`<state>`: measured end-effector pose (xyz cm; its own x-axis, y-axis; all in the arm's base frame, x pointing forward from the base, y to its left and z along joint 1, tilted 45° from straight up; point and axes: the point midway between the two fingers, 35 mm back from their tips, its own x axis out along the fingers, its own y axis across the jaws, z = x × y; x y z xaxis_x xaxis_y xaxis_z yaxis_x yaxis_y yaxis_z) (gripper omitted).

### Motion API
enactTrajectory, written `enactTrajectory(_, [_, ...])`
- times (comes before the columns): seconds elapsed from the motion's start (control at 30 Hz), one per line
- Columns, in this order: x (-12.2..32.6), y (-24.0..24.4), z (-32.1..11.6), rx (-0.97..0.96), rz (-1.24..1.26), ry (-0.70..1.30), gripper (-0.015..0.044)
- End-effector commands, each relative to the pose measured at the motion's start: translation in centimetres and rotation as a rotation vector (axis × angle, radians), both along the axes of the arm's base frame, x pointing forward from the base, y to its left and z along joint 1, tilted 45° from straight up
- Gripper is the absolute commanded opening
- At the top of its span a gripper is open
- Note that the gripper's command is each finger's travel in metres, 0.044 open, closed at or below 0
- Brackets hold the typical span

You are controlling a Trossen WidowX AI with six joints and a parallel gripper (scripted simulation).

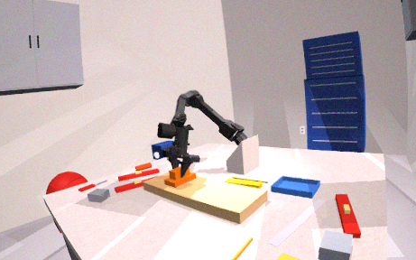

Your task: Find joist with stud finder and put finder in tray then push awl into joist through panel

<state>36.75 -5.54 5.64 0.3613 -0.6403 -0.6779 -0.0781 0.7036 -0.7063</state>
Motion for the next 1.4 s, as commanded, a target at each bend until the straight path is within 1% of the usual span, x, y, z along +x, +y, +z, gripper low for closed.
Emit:
enactTrajectory(0.0, [-0.3,1.4,-1.5,0.001,0.001,0.002,0.0])
enactTrajectory(1.37, [-1.7,12.9,-12.8,0.011,0.002,0.001,0.0])
